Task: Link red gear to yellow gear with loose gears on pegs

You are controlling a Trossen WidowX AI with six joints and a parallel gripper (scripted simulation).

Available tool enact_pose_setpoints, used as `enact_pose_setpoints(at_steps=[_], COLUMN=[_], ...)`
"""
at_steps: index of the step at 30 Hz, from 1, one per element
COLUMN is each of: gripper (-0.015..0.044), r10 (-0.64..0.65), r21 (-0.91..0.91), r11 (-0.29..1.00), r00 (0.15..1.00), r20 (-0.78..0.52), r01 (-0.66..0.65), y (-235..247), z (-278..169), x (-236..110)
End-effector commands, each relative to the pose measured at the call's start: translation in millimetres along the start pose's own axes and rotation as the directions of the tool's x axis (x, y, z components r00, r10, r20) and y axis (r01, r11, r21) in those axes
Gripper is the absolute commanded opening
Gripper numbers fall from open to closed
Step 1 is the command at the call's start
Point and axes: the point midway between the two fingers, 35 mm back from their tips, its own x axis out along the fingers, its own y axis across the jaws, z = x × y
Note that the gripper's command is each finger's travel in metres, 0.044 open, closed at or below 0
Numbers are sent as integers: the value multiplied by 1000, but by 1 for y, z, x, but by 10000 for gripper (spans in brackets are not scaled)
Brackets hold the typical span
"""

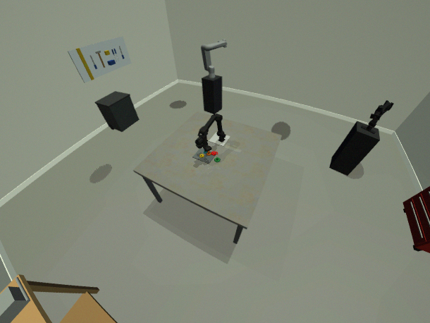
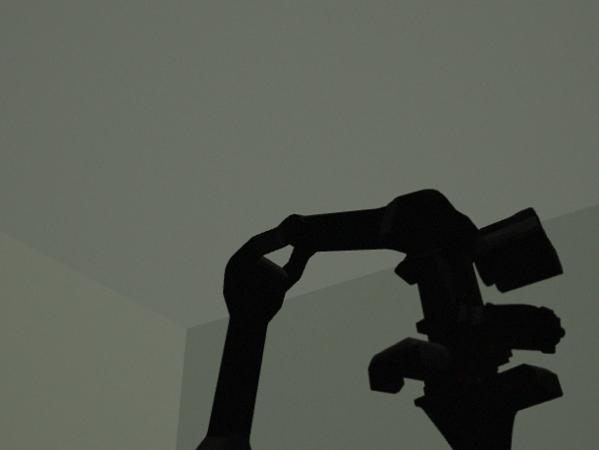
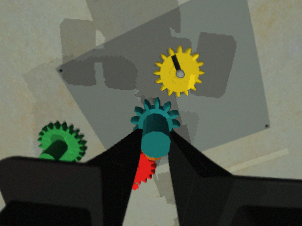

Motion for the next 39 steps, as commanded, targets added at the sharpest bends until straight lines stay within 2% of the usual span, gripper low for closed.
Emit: enact_pose_setpoints(at_steps=[1,11,25,32,39], gripper=[0,0,0,0,0], r10=[1,1,1,1,1], r21=[-72,-126,-398,-363,-221], r11=[997,992,918,932,975], r00=[1000,1000,1000,1000,1000], r20=[-1,-1,-1,-1,-1], r01=[-1,-1,-2,-2,-2], y=[0,0,0,0,1], z=[0,0,0,0,0], x=[0,0,17,26,36])
